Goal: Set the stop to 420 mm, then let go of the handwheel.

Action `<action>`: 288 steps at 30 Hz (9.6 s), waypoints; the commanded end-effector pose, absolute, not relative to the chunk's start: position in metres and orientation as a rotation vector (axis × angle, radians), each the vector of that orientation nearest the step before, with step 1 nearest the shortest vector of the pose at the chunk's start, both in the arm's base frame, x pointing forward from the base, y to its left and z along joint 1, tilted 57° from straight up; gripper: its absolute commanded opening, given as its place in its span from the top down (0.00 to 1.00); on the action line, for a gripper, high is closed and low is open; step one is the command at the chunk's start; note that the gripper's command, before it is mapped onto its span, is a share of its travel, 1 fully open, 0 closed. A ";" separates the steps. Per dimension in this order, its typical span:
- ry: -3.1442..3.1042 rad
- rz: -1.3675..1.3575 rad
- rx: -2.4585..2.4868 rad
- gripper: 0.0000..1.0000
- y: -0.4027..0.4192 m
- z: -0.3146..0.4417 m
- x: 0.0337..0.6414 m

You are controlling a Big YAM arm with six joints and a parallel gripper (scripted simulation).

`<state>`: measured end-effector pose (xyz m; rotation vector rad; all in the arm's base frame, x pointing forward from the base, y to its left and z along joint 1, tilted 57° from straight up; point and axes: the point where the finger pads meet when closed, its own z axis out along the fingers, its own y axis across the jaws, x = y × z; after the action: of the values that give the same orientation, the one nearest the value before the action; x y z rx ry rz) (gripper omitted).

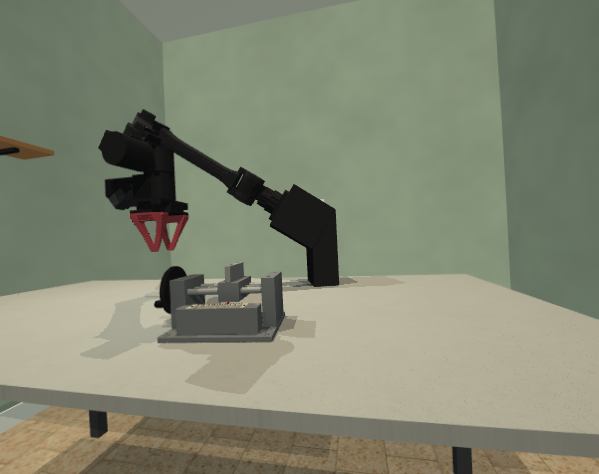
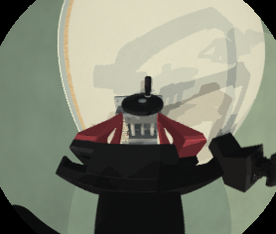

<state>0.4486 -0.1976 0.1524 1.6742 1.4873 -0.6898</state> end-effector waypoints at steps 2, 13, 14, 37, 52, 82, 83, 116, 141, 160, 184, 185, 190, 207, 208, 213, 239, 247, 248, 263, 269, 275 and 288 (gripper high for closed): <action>1.488 -0.695 1.654 0.47 -0.214 0.177 0.428; 1.501 -0.714 1.653 0.47 -0.216 0.175 0.424; 1.487 -0.699 1.653 0.47 -0.217 0.179 0.427; 1.507 -0.715 1.653 0.47 -0.261 0.139 0.433; 1.511 -0.719 1.653 0.47 -0.293 0.116 0.434; 1.501 -0.702 1.642 0.94 -0.313 0.108 0.446; 1.501 -0.702 1.642 0.94 -0.313 0.108 0.446; 1.498 -0.703 1.645 0.94 -0.312 0.109 0.443; 1.508 -0.690 1.635 0.94 -0.281 0.121 0.417; 1.494 -0.679 1.633 0.94 -0.264 0.140 0.420; 1.493 -0.676 1.633 0.94 -0.247 0.154 0.434; 1.494 -0.676 1.633 0.94 -0.247 0.154 0.437; 1.510 -0.690 1.634 0.94 -0.244 0.148 0.446; 1.520 -0.686 1.633 0.94 -0.240 0.151 0.460; 1.518 -0.683 1.632 0.94 -0.240 0.151 0.462; 1.518 -0.683 1.630 0.94 -0.240 0.152 0.465; 1.522 -0.682 1.621 0.94 -0.244 0.152 0.482; 1.504 -0.689 1.636 0.94 -0.258 0.151 0.486; 1.504 -0.689 1.636 0.94 -0.258 0.151 0.486; 1.491 -0.700 1.652 0.94 -0.278 0.146 0.492; 1.506 -0.689 1.634 0.94 -0.268 0.146 0.498; 1.491 -0.701 1.651 0.94 -0.286 0.140 0.494; 1.492 -0.702 1.651 0.94 -0.295 0.135 0.496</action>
<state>0.4836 -0.2842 0.1289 1.6557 1.5146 -0.7224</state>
